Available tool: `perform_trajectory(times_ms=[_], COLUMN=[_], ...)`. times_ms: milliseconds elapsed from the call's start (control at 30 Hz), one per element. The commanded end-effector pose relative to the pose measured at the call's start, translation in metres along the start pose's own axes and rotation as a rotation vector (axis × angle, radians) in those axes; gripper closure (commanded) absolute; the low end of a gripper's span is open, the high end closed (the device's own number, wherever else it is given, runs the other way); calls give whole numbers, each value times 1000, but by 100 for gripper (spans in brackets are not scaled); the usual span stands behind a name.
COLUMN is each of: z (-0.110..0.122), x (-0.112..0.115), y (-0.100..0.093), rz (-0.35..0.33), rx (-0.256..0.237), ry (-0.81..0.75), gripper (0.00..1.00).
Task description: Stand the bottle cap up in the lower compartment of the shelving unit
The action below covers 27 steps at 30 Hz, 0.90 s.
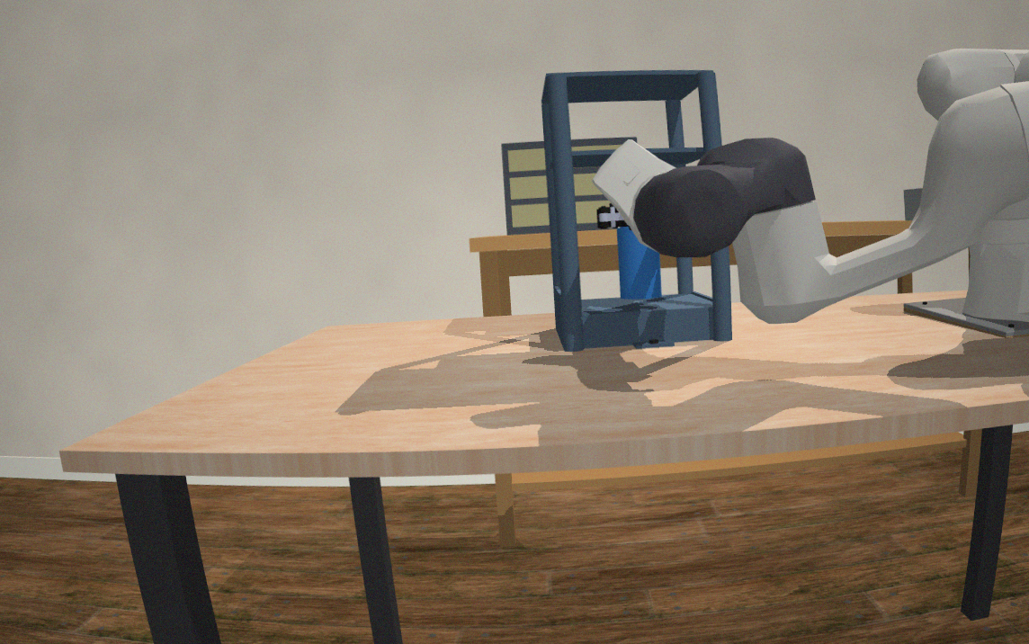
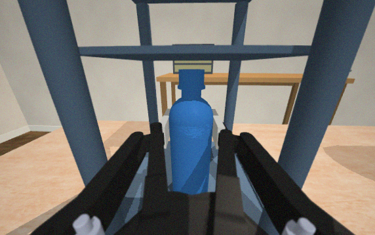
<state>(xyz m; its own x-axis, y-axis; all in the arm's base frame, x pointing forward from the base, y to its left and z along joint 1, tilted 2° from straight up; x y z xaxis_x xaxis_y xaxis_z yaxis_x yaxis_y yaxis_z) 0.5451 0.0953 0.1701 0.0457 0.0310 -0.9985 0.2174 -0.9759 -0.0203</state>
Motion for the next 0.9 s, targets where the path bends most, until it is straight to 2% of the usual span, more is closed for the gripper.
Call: perform_trajectory(times_ms=[0,500,867], z=[1,1,1], x=[-1,-1,12], y=[2,3,3], rz=[1,1,1], rx=[3,3,3], ry=[-2,-2,-2], gripper=[100,100,100])
Point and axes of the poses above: the point where the finger pads meet when closed, its own y axis out along the fingers, its own z axis across the jaws, x = y × z, the point moved 7 cm from there along -y, back along the fingers, and after that the axes turned 1 degree about y, right-handed, at the moved point
